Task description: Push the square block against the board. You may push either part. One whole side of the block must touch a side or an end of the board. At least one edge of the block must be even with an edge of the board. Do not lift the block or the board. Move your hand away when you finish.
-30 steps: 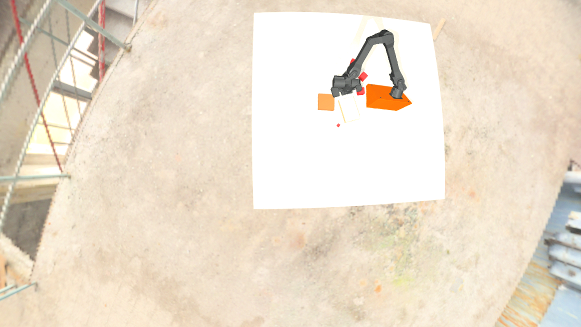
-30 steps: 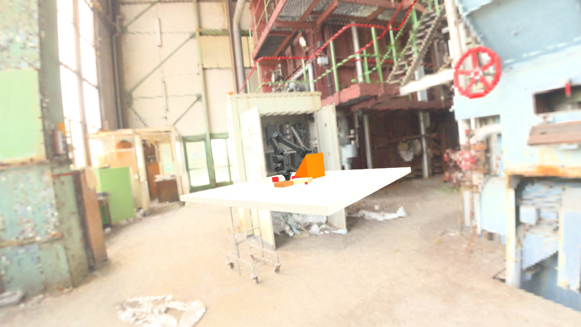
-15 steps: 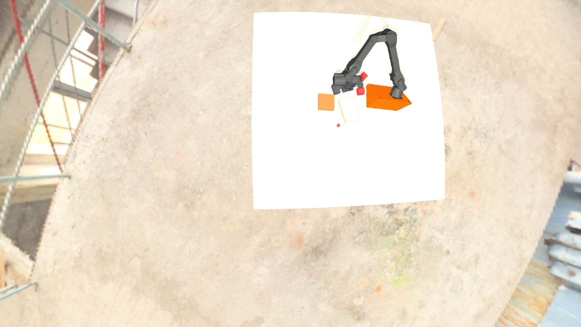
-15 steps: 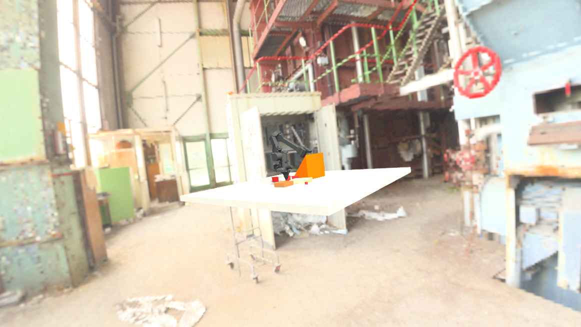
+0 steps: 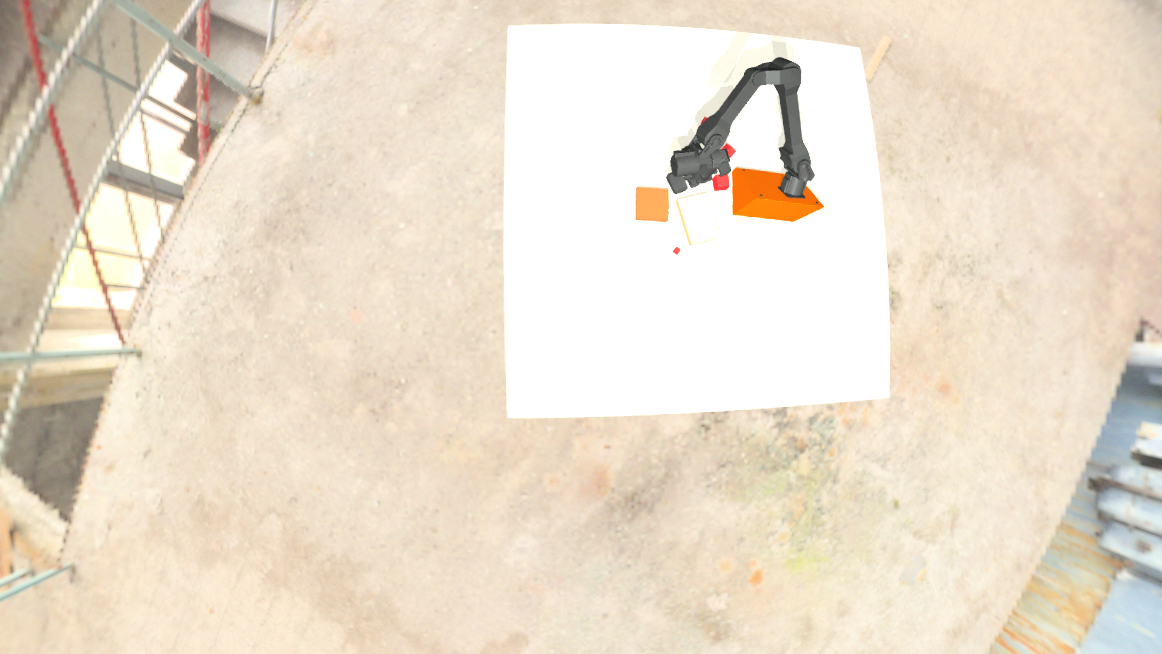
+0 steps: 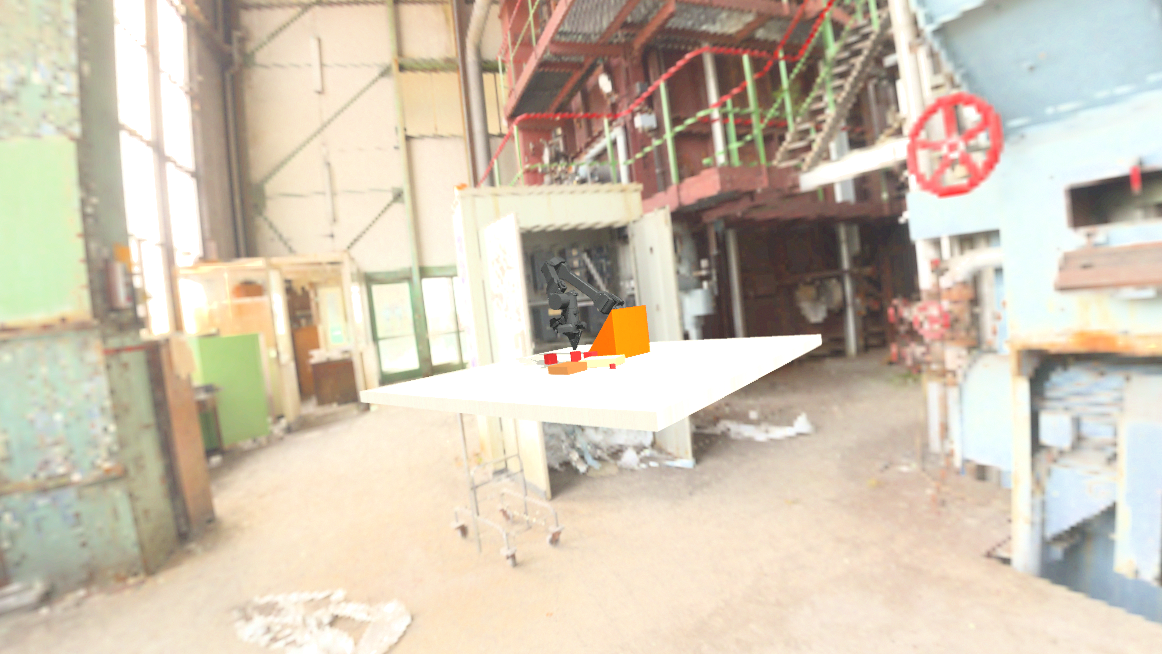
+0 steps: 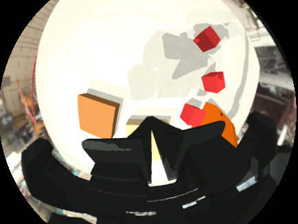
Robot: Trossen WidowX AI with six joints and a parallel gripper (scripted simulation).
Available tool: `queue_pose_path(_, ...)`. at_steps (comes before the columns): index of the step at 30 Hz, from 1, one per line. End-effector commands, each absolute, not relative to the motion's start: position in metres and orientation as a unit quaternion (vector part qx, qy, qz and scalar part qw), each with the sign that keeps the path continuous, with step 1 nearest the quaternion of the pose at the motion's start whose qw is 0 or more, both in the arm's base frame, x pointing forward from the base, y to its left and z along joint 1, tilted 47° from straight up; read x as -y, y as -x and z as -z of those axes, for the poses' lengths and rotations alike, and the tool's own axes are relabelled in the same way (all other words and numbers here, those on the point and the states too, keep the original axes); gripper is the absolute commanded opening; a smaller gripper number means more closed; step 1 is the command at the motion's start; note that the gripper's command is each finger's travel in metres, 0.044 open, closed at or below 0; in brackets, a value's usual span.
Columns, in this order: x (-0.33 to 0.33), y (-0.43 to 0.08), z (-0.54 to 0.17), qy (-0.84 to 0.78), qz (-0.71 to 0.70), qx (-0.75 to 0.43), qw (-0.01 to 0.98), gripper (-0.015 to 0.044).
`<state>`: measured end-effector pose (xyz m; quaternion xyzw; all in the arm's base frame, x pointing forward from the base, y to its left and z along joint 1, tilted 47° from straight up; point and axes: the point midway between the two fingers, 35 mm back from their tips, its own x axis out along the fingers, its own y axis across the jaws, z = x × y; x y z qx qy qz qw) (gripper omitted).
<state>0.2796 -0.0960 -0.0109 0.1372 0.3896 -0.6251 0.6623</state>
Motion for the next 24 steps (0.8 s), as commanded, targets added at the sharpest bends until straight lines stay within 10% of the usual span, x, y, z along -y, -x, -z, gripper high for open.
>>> queue_pose_path(1, 0.079, -0.272, 0.026, -0.091, 0.591, -0.441, 0.670, 0.0000)
queue_pose_path(24, 0.013, -0.216, 0.083, 0.168, 0.371, -0.638, 0.654, 0.0000)
